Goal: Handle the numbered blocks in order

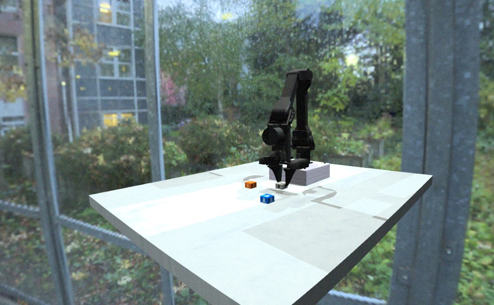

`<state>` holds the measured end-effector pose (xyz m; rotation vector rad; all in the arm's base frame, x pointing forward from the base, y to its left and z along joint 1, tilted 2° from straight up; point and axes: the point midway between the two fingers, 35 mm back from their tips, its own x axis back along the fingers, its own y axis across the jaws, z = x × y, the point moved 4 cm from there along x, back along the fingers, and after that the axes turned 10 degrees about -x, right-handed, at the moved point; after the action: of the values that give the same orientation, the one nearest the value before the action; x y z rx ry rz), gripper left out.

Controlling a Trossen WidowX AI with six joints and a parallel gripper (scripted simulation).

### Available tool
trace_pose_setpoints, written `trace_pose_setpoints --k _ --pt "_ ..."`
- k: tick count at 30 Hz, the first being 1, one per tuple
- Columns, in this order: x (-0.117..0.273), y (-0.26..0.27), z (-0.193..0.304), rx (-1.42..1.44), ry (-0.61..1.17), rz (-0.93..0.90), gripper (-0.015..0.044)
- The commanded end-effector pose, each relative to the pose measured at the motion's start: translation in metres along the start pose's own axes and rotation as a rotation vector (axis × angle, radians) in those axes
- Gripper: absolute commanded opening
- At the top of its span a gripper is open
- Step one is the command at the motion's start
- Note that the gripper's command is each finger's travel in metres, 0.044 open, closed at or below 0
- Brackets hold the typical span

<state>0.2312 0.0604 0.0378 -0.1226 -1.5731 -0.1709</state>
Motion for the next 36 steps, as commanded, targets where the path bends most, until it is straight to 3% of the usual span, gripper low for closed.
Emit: trace_pose_setpoints --k 1,28,36 --pt "0.002 0.000 -0.001 -0.005 -0.006 -0.003 0.0120" --pt "-0.013 0.000 0.000 -0.005 -0.005 -0.003 0.0120" --pt "-0.013 0.000 0.000 -0.005 -0.005 -0.003 0.0330"
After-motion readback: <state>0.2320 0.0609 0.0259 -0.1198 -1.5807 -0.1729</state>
